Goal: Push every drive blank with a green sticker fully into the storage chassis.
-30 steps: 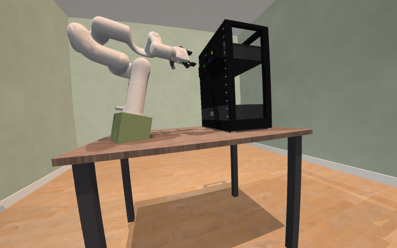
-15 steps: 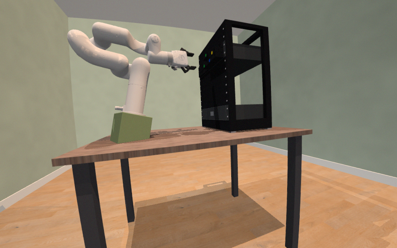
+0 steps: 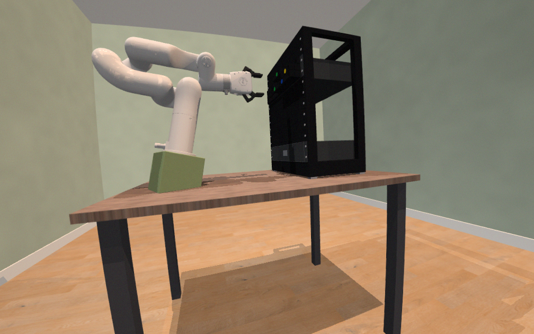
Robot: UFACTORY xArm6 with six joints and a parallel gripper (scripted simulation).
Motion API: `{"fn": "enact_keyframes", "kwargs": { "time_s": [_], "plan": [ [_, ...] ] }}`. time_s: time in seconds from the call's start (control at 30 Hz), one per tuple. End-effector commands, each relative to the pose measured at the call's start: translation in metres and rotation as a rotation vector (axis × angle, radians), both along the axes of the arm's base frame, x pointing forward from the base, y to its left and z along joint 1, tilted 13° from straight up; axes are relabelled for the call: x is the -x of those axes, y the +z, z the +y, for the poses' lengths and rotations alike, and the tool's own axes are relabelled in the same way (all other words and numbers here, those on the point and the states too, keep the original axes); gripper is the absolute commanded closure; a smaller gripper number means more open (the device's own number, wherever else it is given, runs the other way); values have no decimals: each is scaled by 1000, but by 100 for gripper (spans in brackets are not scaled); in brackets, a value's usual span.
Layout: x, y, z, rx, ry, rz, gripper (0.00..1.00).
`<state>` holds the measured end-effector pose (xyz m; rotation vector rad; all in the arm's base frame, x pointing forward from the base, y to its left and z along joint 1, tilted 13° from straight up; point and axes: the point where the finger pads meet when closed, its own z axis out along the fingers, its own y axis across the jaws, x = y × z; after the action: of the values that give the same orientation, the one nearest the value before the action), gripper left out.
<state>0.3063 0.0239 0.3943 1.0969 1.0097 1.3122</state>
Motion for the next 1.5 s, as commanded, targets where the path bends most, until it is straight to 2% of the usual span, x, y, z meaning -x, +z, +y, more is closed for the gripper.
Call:
{"fn": "enact_keyframes", "kwargs": {
  "time_s": [0.0,1.07,1.17,1.33,1.47],
  "plan": [
    [0,-1,-2,-25,-25,3,0],
    [-1,-5,-5,-59,-46,11,0],
    [-4,1,-7,-59,-47,11,0],
    [-16,25,-11,-59,-47,11,0],
    [-18,29,-11,-59,-47,11,0]
  ]
}}
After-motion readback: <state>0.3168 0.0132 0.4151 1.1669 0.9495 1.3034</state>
